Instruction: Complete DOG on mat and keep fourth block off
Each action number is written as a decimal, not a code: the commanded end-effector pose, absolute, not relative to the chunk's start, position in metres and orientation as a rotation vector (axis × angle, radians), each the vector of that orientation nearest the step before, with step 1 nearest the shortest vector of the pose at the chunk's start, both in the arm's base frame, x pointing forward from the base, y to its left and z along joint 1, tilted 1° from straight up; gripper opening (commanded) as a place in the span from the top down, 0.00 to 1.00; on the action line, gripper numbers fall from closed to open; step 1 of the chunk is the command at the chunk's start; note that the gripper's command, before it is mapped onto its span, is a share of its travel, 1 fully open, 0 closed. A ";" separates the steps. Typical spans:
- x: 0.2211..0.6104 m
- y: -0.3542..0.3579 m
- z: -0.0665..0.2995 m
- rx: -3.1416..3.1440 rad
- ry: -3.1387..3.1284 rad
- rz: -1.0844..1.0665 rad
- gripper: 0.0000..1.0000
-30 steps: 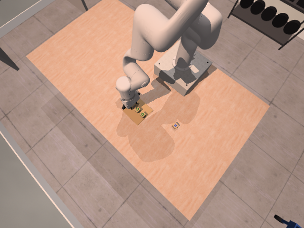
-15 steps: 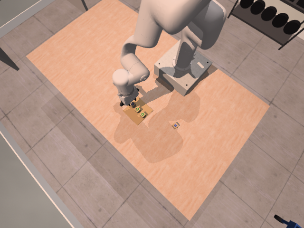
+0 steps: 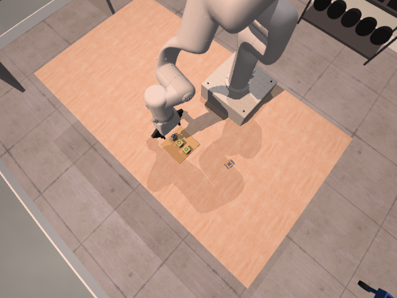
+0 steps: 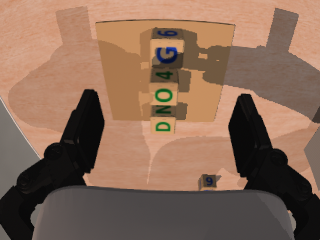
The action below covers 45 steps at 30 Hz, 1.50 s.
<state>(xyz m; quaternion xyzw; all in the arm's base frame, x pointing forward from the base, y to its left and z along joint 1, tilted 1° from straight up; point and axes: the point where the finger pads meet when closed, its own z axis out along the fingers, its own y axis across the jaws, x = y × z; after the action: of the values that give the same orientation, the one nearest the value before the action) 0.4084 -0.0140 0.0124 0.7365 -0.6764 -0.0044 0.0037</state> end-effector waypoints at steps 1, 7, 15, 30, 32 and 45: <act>0.410 -0.014 0.014 2.310 -2.122 -0.009 0.00; 0.410 -0.014 0.014 2.310 -2.122 -0.009 0.00; 0.410 -0.014 0.014 2.310 -2.122 -0.009 0.00; 0.410 -0.015 0.051 2.310 -2.122 -0.009 0.00; 0.410 -0.015 0.056 2.310 -2.122 -0.009 0.00; 0.410 -0.016 0.097 2.310 -2.122 -0.009 0.00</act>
<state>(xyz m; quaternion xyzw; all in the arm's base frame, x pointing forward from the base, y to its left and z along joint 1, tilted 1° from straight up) 0.4098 -0.0157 0.0919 0.7366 -0.6764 -0.0034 0.0029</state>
